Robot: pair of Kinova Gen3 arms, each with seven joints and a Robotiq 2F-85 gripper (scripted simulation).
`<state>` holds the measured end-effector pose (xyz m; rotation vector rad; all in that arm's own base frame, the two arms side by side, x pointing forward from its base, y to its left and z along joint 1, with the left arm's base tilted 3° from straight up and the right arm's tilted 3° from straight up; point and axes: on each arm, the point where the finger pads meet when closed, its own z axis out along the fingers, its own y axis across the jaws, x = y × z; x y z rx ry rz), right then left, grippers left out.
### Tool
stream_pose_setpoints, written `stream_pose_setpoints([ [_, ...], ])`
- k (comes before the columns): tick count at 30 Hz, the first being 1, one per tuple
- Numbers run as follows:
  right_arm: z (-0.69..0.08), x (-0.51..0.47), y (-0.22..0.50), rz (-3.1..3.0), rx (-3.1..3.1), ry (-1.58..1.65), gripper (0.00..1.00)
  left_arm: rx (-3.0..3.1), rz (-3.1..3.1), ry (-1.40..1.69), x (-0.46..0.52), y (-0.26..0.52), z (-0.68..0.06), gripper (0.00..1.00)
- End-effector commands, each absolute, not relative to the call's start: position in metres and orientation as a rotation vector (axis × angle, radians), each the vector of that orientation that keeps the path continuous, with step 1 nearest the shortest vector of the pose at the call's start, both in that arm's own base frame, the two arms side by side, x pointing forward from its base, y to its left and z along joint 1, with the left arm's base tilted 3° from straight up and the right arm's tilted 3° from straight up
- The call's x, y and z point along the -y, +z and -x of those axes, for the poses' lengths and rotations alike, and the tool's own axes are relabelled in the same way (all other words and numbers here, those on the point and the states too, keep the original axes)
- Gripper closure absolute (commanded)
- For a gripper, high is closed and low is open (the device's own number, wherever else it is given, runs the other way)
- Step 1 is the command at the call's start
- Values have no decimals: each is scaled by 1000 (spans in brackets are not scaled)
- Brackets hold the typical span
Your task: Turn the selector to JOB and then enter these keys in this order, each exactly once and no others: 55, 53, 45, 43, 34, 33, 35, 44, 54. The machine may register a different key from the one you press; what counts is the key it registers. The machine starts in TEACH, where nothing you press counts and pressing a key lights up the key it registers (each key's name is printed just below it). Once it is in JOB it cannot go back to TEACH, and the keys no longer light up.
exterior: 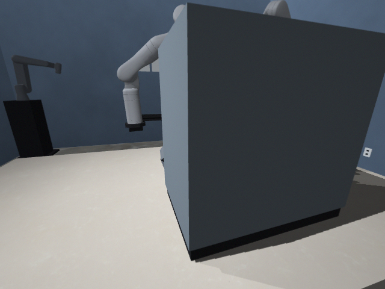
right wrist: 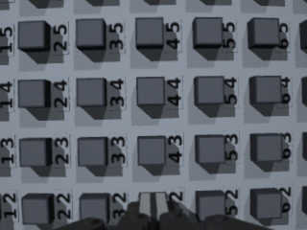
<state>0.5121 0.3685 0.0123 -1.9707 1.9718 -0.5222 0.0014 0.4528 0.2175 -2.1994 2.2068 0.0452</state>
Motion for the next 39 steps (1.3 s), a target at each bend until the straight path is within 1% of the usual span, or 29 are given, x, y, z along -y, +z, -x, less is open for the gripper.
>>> stream_pose_setpoints([
  [1, -512, -369, 15, 1969, -1971, -522, 903, -2206, 2198, 47, -453, 218, -1, 2],
  [31, -498, -370, 41, 1969, -1971, -522, 903, -2206, 2198, 47, -453, 218, -1, 2],
  [39, -511, -355, 49, 1969, -1971, -522, 903, -2206, 2198, 47, -453, 218, -1, 2],
])
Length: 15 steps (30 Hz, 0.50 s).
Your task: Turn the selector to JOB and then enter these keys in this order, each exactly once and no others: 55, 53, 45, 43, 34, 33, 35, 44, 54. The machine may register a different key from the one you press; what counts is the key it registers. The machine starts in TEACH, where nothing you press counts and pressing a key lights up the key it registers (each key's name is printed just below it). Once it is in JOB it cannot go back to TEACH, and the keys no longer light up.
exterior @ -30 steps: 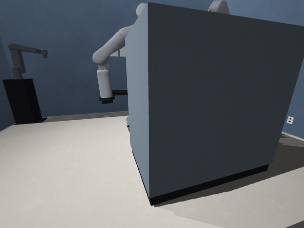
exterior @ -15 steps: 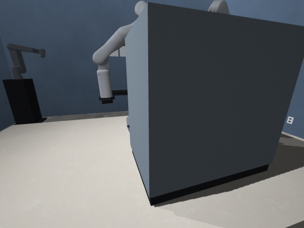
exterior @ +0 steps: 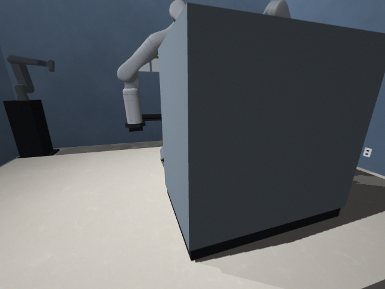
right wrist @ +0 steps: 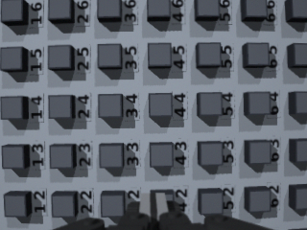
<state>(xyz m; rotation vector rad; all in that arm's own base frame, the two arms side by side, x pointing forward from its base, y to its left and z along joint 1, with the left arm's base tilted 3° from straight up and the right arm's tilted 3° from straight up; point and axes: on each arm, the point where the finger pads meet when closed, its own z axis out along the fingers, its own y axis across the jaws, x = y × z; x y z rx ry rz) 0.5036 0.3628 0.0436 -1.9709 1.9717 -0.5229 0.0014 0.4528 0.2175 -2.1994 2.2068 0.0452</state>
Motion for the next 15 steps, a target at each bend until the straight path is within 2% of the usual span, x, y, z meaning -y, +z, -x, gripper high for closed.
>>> stream_pose_setpoints([
  [1, -511, -355, 49, 1969, -1971, -522, 903, -2206, 2198, 47, -453, 218, -1, 2],
  [15, -529, -336, 57, 1969, -1970, -522, 903, -2206, 2198, 47, -453, 218, -1, 2],
])
